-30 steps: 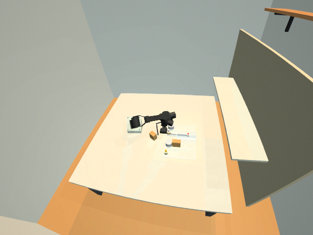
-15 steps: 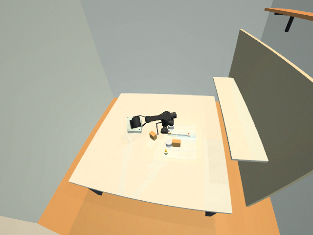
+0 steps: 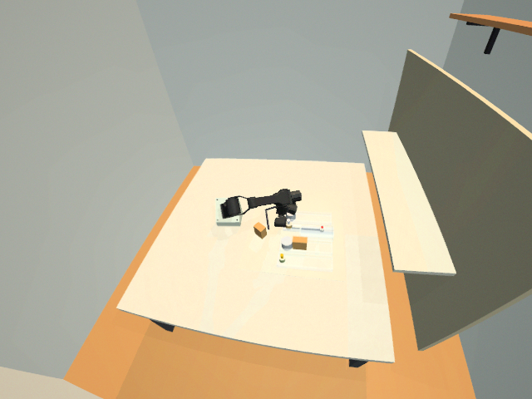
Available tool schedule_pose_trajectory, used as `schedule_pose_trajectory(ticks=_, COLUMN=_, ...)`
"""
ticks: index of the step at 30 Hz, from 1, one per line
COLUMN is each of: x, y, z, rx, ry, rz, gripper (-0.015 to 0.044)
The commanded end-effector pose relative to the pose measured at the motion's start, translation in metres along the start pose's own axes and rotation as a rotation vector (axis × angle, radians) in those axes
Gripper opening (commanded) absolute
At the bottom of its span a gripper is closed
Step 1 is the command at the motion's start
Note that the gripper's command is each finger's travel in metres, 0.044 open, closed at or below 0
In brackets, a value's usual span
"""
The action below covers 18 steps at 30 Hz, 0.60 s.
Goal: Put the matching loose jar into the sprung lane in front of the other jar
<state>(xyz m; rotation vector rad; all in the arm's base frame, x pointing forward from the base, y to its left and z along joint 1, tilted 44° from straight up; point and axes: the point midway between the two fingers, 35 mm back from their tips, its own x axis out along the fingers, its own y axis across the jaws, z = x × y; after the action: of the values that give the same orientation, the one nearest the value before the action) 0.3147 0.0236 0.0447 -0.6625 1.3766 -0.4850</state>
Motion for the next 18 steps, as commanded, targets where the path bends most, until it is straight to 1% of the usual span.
schedule_pose_trajectory(ticks=1, x=-0.0025, y=-0.0024, z=0.0104, rx=0.018, ry=-0.023, rz=0.000, gripper=0.0000)
schedule_pose_trajectory(ticks=18, x=-0.0034, y=-0.0032, z=0.0184, rx=0.018, ry=-0.023, rz=0.000, gripper=0.0000)
